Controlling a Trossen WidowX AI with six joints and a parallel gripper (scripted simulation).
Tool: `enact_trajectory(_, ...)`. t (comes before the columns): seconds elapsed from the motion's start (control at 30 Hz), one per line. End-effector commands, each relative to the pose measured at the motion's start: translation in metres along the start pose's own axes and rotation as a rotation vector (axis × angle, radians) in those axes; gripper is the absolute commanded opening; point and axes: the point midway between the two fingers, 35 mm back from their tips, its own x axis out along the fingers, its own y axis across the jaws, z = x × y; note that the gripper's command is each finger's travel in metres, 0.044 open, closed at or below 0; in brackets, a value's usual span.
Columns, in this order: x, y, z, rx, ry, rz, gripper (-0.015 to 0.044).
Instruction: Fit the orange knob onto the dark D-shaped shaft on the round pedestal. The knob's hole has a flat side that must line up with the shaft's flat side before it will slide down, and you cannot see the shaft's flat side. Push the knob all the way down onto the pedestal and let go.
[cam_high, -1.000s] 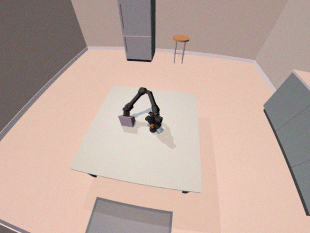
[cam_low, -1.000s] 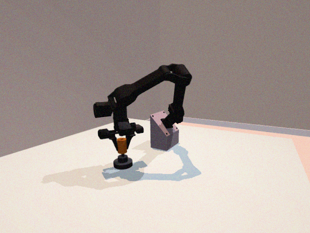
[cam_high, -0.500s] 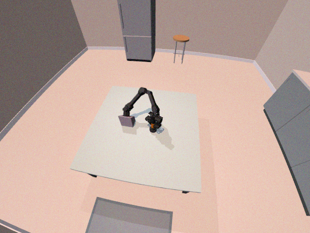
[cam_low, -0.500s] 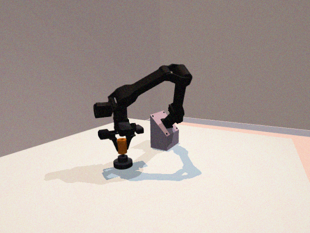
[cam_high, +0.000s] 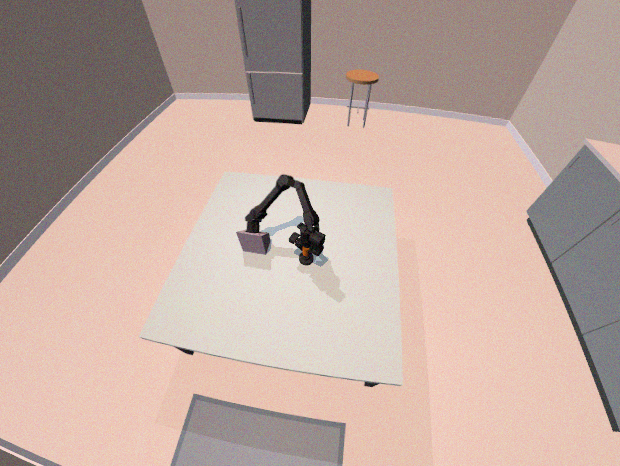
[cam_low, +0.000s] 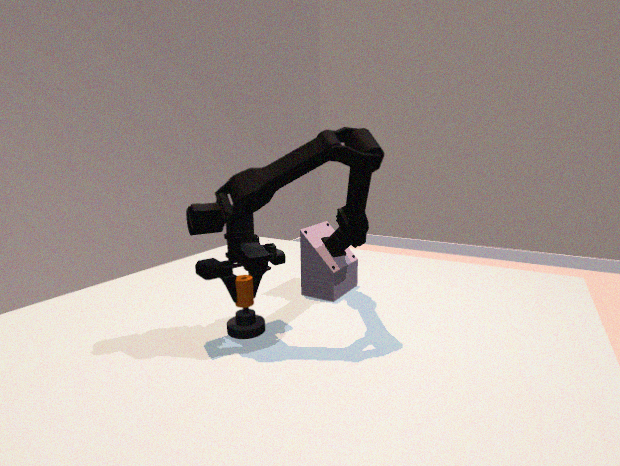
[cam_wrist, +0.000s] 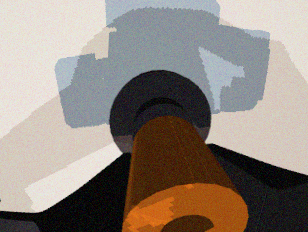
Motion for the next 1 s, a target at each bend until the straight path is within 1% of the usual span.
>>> enact_trajectory(0.0, 0.0012, 0.0004, -0.0002, -0.028, 0.001, -0.002, 0.0)
enact_trajectory(0.97, 0.0036, -0.0004, 0.0002, -0.042, 0.001, -0.002, 0.0)
